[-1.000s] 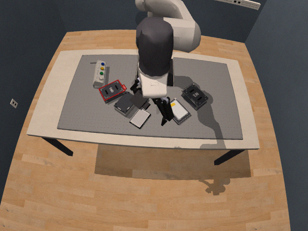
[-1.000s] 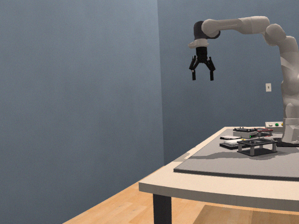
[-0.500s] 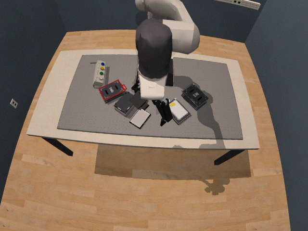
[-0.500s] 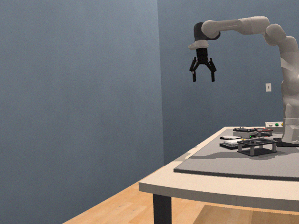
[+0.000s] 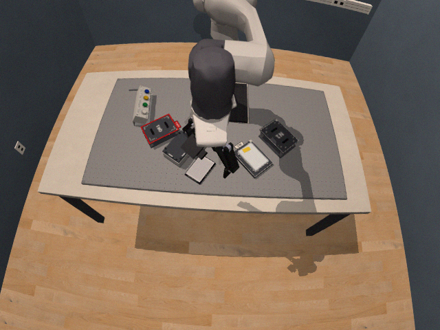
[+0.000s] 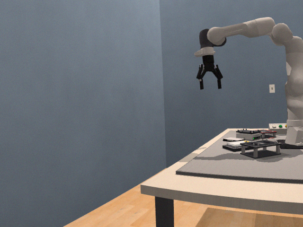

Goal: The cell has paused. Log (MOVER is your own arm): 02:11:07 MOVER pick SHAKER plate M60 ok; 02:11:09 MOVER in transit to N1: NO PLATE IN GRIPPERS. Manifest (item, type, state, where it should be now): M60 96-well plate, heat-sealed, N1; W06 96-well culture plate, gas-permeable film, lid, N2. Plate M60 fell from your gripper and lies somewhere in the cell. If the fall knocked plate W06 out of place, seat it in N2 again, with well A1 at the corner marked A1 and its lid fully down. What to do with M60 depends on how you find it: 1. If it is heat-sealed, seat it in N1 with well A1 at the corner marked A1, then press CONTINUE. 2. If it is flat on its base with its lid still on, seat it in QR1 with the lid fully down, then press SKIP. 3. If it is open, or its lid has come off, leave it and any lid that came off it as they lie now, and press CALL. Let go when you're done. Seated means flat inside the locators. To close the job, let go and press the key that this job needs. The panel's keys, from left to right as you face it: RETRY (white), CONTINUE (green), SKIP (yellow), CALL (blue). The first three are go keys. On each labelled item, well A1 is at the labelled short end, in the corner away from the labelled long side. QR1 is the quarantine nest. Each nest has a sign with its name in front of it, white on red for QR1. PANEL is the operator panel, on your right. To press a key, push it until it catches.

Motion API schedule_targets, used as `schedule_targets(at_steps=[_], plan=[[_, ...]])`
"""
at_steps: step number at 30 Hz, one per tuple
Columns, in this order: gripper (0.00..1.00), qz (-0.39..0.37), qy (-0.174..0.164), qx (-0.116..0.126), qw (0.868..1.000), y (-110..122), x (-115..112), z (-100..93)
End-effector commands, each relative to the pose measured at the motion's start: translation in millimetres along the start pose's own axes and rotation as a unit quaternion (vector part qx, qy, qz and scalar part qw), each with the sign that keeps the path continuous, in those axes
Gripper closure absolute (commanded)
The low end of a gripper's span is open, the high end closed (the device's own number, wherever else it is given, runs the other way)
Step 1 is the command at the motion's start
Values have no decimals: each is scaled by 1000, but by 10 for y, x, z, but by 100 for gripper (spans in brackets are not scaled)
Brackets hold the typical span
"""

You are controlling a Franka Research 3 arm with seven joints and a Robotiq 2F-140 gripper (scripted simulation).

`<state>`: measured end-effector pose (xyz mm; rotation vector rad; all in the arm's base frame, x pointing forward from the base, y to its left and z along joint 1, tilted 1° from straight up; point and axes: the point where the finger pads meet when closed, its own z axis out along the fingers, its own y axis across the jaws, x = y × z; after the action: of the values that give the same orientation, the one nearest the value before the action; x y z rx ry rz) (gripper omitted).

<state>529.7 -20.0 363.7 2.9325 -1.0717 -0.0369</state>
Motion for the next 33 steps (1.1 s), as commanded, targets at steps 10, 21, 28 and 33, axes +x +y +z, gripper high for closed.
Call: schedule_targets(at_steps=[10,21,28,33], plan=[[0,-122,17,5,992,329,8,575],[0,-211,17,5,977,687,-184,1175],[0,-271,17,7,962,922,-384,1585],[0,-305,17,9,952,1045,-518,1808]])
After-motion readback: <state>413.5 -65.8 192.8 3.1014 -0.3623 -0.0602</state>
